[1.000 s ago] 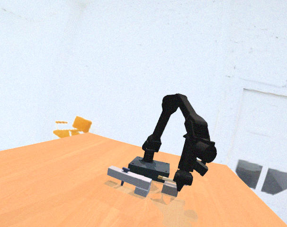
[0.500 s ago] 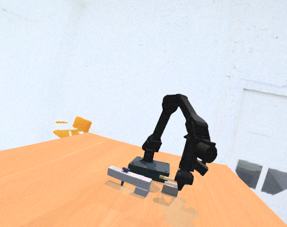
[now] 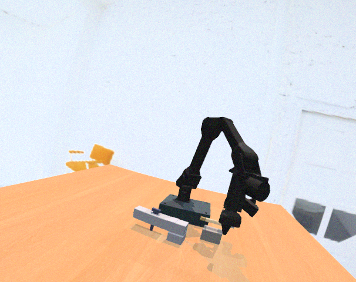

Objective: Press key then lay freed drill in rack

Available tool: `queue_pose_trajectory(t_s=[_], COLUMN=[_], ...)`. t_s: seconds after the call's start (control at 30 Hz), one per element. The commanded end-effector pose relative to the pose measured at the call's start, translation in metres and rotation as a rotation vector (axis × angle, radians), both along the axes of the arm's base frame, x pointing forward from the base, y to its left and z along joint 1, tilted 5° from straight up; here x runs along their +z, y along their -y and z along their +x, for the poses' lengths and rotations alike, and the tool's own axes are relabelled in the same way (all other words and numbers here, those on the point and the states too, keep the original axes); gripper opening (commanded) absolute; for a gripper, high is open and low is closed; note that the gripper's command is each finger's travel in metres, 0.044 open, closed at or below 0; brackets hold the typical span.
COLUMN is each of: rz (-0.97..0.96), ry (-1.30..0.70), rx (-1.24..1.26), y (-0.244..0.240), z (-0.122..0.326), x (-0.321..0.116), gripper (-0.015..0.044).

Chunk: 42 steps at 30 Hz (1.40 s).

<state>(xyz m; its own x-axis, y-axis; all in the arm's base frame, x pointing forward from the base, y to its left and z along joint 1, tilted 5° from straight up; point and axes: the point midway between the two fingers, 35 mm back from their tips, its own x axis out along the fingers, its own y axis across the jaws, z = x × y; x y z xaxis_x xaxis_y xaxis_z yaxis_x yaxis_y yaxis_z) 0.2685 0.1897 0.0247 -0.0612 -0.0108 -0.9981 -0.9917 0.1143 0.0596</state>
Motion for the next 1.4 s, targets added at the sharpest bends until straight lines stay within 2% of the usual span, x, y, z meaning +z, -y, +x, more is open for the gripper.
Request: queue_pose_trajectory(t_s=[0.0, 0.53, 1.37], rz=[0.007, 0.008, 0.008], ry=[0.006, 0.004, 0.004], rx=[-0.003, -0.003, -0.003], y=[-0.003, -0.013, -0.012], z=[-0.006, -0.030, -0.030], x=[0.002, 0.008, -0.030], gripper=[0.0000, 0.0000, 0.0000])
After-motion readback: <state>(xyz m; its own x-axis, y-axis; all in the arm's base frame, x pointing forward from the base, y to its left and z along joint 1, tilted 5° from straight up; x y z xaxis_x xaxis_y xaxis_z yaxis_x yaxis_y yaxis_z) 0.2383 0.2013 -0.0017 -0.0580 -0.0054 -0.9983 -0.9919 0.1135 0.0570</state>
